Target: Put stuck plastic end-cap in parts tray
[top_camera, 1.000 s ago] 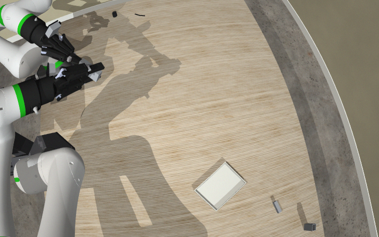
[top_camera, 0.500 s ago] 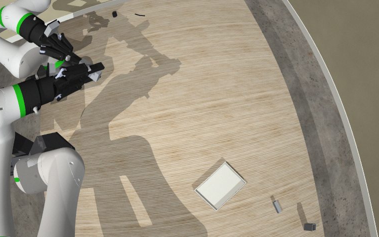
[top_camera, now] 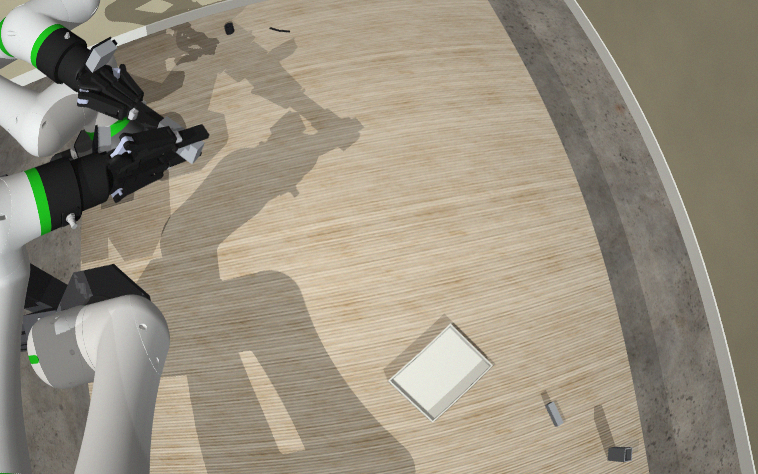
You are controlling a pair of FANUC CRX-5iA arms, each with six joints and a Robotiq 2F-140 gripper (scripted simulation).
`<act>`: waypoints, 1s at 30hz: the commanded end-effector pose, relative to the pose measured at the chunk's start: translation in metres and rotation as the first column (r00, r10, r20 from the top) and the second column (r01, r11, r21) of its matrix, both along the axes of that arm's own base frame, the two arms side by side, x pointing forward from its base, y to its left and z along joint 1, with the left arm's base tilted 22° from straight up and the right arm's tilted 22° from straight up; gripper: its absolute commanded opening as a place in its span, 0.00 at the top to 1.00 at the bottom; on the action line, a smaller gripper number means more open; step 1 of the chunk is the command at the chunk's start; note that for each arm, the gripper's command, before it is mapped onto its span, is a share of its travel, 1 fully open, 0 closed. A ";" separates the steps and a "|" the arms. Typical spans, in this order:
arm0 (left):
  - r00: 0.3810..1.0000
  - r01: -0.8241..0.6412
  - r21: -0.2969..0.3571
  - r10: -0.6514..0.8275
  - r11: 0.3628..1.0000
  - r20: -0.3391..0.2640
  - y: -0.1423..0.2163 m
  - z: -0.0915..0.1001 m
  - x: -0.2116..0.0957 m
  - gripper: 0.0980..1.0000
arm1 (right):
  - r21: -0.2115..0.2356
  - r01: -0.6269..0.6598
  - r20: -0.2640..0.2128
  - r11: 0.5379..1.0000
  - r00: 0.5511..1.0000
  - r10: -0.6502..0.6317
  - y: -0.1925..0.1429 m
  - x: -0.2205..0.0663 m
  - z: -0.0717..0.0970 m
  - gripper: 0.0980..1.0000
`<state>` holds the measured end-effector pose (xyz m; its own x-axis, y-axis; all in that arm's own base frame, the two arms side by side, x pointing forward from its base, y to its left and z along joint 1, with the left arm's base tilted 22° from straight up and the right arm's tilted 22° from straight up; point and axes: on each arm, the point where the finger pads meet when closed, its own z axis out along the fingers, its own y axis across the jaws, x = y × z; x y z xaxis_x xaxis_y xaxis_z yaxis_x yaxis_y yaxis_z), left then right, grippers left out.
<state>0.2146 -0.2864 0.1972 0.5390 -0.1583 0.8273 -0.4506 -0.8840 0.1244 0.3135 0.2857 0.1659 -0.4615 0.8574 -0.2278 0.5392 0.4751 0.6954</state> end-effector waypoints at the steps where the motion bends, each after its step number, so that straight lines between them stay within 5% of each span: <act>1: 1.000 0.000 -0.001 0.000 1.000 0.000 0.000 0.001 -0.001 1.00 | 0.001 -0.001 0.001 1.000 1.000 0.001 0.001 0.000 0.001 1.00; 30: 1.000 0.000 -0.001 0.000 1.000 0.000 0.006 0.009 -0.011 1.00 | 0.001 -0.001 0.001 1.000 1.000 0.001 0.001 0.000 0.001 1.00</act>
<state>0.2039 -0.2797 0.2056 0.5389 -0.1582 0.8274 -0.4507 -0.8840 0.1245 0.3135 0.2857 0.1659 -0.4615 0.8574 -0.2279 0.5392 0.4750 0.6954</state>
